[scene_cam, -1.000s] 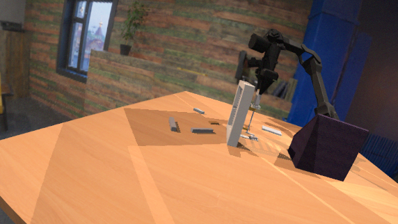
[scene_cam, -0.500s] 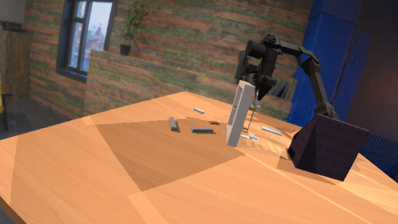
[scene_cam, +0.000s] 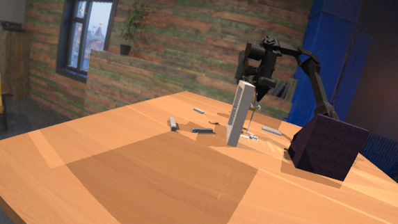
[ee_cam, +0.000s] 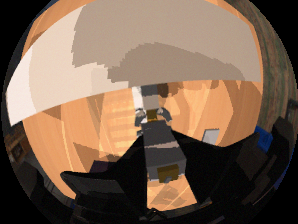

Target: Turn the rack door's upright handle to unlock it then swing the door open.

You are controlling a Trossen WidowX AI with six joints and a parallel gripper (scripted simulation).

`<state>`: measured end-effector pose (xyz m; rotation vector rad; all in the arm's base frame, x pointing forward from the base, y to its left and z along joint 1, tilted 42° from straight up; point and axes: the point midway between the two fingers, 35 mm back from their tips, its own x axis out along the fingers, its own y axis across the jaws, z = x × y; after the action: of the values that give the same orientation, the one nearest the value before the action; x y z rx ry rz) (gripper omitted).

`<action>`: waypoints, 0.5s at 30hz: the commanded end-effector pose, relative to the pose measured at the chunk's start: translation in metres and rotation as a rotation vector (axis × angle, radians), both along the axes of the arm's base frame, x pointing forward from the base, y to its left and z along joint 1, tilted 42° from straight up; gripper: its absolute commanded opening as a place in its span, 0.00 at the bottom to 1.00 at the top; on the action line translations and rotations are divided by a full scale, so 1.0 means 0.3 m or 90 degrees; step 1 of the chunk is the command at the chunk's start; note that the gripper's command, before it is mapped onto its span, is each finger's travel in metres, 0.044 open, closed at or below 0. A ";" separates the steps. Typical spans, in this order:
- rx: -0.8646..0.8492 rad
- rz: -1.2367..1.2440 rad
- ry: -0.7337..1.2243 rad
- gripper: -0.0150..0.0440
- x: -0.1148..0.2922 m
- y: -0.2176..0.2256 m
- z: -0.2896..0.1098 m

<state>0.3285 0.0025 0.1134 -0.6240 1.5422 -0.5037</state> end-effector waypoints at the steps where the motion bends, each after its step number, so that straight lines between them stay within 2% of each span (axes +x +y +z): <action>1: -0.001 0.002 0.000 0.37 0.001 -0.001 -0.001; 8: -0.001 0.002 0.000 0.29 0.001 -0.001 -0.001; 12: -0.001 -0.002 -0.003 0.29 0.001 -0.001 -0.001; 15: -0.002 -0.057 -0.051 0.29 0.001 -0.001 -0.001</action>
<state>0.3285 0.0025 0.1134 -0.5918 1.5277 -0.5348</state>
